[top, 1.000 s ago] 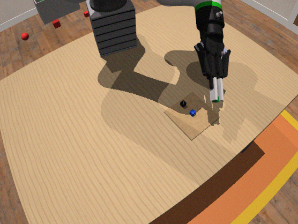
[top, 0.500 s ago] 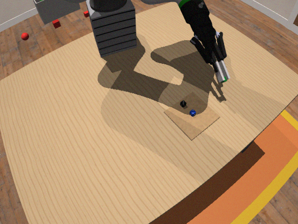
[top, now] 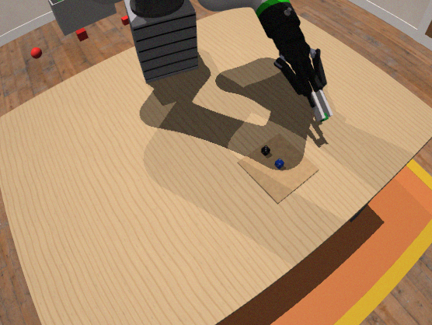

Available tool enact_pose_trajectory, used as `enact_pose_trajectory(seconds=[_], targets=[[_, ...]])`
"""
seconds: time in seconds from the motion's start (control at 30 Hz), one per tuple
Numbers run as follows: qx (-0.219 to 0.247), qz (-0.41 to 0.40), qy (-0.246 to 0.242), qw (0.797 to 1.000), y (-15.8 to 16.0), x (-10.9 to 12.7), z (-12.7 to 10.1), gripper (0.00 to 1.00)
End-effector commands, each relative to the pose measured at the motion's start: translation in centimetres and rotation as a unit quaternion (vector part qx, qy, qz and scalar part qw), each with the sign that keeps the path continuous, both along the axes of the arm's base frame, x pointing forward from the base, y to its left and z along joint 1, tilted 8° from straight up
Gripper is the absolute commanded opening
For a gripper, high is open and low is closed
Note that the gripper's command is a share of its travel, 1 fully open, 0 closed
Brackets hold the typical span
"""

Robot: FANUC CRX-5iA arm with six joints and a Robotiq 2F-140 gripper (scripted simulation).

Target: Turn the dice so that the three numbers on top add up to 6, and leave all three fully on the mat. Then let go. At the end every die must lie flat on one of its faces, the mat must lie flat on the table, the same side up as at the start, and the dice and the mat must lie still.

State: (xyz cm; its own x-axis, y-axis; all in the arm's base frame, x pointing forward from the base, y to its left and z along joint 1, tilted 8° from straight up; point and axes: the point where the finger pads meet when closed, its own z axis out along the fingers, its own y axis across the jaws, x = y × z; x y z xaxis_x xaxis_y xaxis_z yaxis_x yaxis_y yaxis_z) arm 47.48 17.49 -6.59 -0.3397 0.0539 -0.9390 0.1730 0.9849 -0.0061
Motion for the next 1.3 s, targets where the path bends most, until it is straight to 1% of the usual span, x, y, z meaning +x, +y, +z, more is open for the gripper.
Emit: enact_pose_trajectory(seconds=[0.0, 0.03, 0.1, 0.4, 0.6, 1.27], targets=[[0.000, 0.000, 0.000, 1.000, 0.0, 0.2, -1.1, 0.07], [0.000, 0.000, 0.000, 1.000, 0.0, 0.2, -1.5, 0.07], [0.000, 0.000, 0.000, 1.000, 0.0, 0.2, -1.5, 0.07], [0.000, 0.000, 0.000, 1.000, -0.1, 0.7, -4.9, 0.07], [0.000, 0.000, 0.000, 1.000, -0.1, 0.9, -6.3, 0.07], [0.000, 0.000, 0.000, 1.000, -0.1, 0.9, -6.6, 0.07]])
